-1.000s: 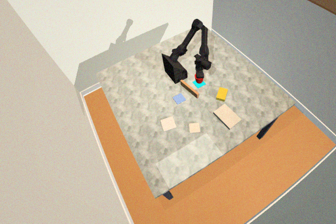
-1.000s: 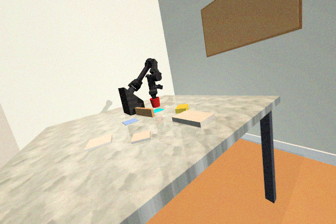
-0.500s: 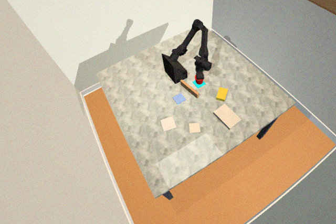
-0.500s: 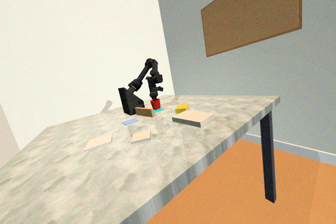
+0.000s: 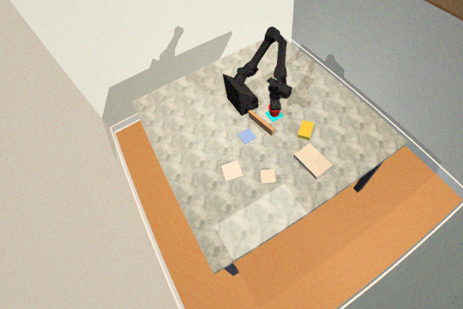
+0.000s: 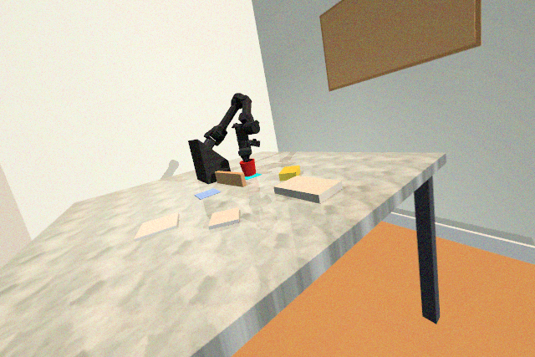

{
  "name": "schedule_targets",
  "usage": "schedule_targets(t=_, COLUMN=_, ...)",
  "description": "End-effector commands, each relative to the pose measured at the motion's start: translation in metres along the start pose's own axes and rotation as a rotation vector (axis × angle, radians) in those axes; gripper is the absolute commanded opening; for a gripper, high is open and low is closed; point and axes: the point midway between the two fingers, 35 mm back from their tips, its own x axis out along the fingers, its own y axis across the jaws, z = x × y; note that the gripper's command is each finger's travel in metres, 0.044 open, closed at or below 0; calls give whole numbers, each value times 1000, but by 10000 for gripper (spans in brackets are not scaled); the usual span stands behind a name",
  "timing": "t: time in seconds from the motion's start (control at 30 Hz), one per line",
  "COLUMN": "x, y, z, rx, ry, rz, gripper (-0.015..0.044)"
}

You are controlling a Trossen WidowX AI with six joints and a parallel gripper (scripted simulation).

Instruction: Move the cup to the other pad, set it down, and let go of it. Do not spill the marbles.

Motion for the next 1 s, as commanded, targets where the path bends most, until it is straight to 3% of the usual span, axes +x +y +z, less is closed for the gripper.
schedule_targets(t=0.0, x=0, y=0, z=0, rx=-2, ry=0, rz=0, gripper=0)
schedule_targets(t=0.1, x=0, y=0, z=0, rx=-2, ry=0, rz=0, gripper=0)
schedule_targets(t=0.27, x=0, y=0, z=0, rx=-2, ry=0, rz=0, gripper=128)
schedule_targets(t=0.97, x=-16, y=-2, z=0, rx=0, ry=5, rz=-3, gripper=128)
